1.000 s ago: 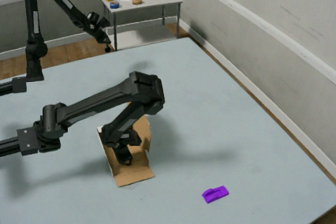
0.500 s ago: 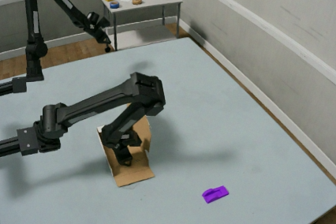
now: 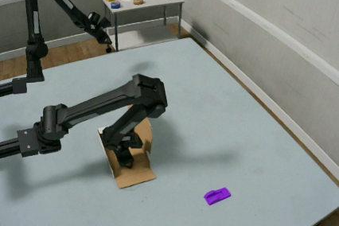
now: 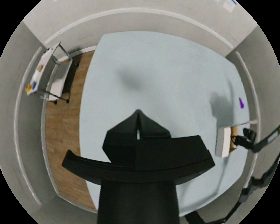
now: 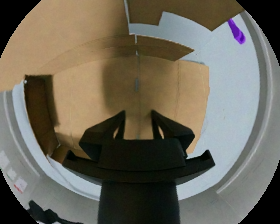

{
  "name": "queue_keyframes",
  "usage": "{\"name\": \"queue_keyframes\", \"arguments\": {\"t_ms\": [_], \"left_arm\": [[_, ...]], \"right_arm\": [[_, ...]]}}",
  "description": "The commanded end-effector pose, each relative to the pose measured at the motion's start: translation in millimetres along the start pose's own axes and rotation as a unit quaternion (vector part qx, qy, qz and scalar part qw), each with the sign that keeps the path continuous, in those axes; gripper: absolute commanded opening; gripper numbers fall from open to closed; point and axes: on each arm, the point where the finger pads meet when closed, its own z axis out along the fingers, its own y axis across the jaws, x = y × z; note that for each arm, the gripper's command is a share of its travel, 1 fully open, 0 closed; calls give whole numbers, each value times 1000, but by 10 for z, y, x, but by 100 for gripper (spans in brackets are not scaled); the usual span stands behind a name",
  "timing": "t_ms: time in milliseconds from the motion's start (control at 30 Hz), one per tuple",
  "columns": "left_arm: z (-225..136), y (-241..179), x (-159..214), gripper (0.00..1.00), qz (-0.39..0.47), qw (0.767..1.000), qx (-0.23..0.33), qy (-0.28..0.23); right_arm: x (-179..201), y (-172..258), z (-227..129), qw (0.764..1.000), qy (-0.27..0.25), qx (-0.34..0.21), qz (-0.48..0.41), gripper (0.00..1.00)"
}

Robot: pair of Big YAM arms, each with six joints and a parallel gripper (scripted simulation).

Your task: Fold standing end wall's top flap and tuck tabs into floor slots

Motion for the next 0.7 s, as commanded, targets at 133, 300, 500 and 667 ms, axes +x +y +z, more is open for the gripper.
{"name": "queue_keyframes", "arguments": {"t_ms": [133, 300, 500, 667], "left_arm": [[-14, 28, -83, 0, 4, 1000, -3, -8], [-14, 28, -83, 0, 4, 1000, -3, -8], [-14, 28, -83, 0, 4, 1000, -3, -8], [-14, 28, -83, 0, 4, 1000, -3, -8]], "right_arm": [[164, -10, 80, 1000, 8, 1, -3, 43], [256, -5, 112, 1000, 11, 0, -3, 43], [350, 1, 143, 1000, 4, 0, -3, 43], [178, -41, 198, 1000, -10, 3, 1, 43]]}}
